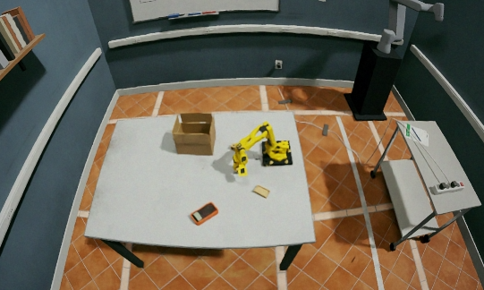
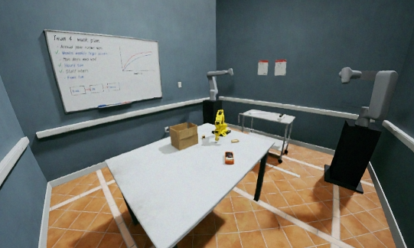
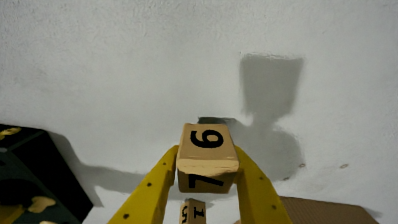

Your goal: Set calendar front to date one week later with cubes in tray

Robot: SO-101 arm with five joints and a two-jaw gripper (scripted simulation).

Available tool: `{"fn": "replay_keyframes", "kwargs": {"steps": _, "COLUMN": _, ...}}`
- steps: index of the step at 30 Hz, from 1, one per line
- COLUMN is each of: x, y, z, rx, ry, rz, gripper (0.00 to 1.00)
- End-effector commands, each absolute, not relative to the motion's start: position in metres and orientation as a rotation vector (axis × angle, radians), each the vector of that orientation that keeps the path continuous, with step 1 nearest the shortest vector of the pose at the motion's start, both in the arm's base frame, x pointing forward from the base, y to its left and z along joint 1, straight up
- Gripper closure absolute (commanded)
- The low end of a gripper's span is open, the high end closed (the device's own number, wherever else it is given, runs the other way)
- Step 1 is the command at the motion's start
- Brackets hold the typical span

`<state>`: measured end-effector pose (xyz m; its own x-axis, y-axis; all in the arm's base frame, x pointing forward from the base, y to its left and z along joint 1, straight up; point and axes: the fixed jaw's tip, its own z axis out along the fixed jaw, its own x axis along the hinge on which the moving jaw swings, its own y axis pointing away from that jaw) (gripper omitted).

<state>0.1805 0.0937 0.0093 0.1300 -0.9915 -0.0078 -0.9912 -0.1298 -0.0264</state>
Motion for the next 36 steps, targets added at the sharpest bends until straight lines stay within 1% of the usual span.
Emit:
{"fn": "replay_keyframes", "kwargs": {"steps": 1, "x": 0.178, "y": 0.09, "z": 0.004, "rx": -2.357, "ry": 2.07, "rz": -0.003, "gripper": 1.0}}
{"fn": "replay_keyframes", "kwargs": {"steps": 32, "x": 0.178, "y": 0.09, "z": -0.007, "rx": -2.357, "ry": 2.07, "rz": -0.003, "gripper": 1.0}}
{"fn": "replay_keyframes", "kwargs": {"steps": 36, "x": 0.178, "y": 0.09, "z": -0.007, "rx": -2.357, "ry": 2.07, "rz": -0.003, "gripper": 0.96}}
